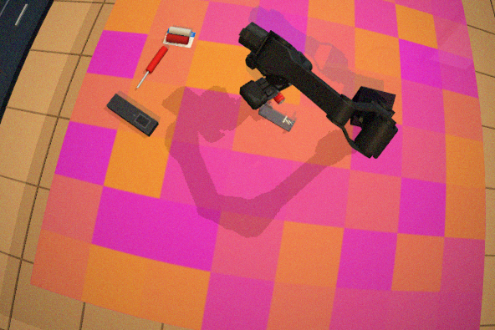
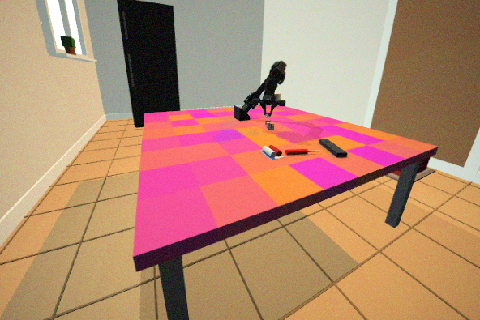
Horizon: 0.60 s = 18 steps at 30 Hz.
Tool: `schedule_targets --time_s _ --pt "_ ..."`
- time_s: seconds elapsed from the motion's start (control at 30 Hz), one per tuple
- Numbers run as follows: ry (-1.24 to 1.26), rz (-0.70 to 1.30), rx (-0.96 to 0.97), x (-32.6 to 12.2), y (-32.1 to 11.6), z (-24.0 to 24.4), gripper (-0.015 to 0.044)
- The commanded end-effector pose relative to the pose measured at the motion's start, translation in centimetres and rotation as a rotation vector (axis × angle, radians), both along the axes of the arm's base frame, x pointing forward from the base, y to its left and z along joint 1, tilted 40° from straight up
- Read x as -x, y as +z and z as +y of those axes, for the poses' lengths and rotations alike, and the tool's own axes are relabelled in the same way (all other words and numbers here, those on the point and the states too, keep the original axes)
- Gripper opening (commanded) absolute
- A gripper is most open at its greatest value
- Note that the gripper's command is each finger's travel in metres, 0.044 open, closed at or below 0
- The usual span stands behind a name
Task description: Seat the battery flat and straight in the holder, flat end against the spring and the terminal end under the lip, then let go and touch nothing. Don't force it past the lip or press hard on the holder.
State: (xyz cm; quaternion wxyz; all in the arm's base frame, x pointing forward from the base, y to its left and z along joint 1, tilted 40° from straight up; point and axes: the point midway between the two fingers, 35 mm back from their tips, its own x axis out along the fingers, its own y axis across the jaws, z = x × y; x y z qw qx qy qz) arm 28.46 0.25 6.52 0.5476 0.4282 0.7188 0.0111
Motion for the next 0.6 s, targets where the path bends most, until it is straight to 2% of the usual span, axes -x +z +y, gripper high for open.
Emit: schedule_targets --time_s 0.0,0.13,0.57 --pt "0.186 -0.153 -0.014 1.6 1.5 1.4 0.0084" --pt "0.296 -0.24 -0.016 2.5 2.3 2.2 0.0084" --pt "0.265 -0.276 0.028 2.3 1.2 2.8 0.0084"
